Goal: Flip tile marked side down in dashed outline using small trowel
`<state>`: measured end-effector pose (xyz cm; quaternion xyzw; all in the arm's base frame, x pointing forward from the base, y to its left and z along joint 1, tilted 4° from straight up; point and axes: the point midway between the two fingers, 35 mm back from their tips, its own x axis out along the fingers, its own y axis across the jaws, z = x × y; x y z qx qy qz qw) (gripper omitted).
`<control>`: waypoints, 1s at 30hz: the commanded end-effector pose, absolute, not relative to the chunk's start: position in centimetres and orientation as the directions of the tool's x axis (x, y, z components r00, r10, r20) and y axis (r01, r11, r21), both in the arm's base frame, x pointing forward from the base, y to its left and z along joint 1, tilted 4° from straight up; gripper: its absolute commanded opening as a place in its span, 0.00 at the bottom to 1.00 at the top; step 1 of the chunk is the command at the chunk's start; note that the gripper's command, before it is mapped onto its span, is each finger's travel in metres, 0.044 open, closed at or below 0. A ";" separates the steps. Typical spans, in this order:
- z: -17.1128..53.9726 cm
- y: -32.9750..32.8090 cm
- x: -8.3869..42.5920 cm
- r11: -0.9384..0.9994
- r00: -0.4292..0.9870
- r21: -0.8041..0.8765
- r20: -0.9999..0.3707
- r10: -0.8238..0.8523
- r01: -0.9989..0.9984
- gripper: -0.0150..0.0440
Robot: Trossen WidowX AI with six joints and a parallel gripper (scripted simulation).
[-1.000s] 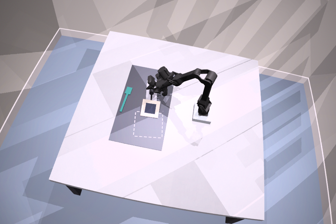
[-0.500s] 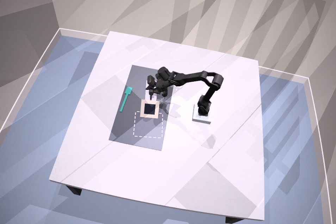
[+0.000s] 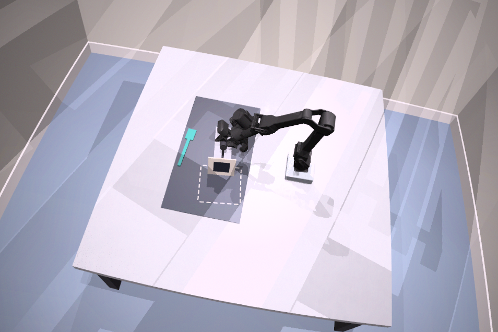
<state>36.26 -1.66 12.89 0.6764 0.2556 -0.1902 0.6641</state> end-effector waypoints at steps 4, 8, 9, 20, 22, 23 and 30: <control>13.1 -0.2 36.3 0.013 0.808 0.812 -0.582 0.093 0.584 0.25; 13.2 -0.5 36.4 0.013 0.807 0.811 -0.583 0.093 0.584 0.25; 13.4 -0.9 36.4 0.014 0.807 0.811 -0.584 0.092 0.585 0.25; 15.8 -6.3 36.6 0.018 0.808 0.812 -0.583 0.089 0.584 0.25; 15.9 -6.4 36.5 0.018 0.808 0.812 -0.583 0.089 0.583 0.25; 15.9 -6.4 36.5 0.018 0.808 0.812 -0.583 0.089 0.583 0.25; 15.9 -6.4 36.5 0.018 0.808 0.812 -0.583 0.089 0.583 0.25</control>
